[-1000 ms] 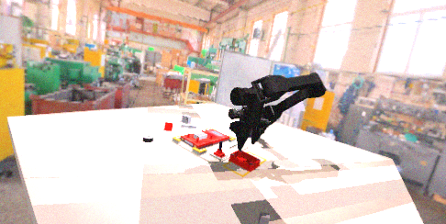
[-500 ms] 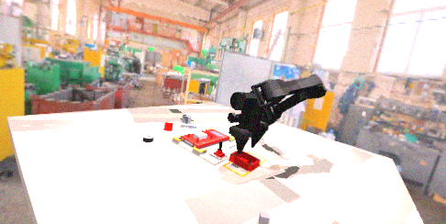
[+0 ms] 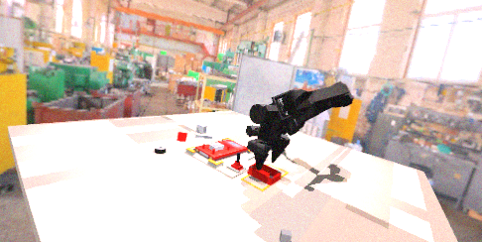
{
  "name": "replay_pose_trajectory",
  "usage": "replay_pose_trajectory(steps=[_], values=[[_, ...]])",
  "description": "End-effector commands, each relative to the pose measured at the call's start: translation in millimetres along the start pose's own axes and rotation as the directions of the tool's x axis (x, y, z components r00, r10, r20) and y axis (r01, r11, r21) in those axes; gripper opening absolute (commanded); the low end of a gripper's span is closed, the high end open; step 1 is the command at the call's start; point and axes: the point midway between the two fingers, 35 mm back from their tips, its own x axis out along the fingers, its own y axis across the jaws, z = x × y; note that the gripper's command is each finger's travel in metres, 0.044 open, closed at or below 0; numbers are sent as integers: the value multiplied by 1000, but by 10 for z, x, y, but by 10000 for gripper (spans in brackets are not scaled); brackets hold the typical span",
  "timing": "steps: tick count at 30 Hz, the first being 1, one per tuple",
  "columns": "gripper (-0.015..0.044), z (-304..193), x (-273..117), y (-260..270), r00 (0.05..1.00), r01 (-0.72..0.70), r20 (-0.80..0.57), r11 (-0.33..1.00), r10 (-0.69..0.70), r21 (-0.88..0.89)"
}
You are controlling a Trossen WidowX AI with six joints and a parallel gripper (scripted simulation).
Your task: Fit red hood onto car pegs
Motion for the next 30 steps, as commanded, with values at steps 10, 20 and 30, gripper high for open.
replay_pose_trajectory(steps=[10,20,30], values=[[440,3,65,-21,1000,4,-4,1000,-4,6],[440,3,114,-20,1000,4,-4,1000,-4,6],[440,2,163,-21,1000,4,-4,1000,-4,6]])
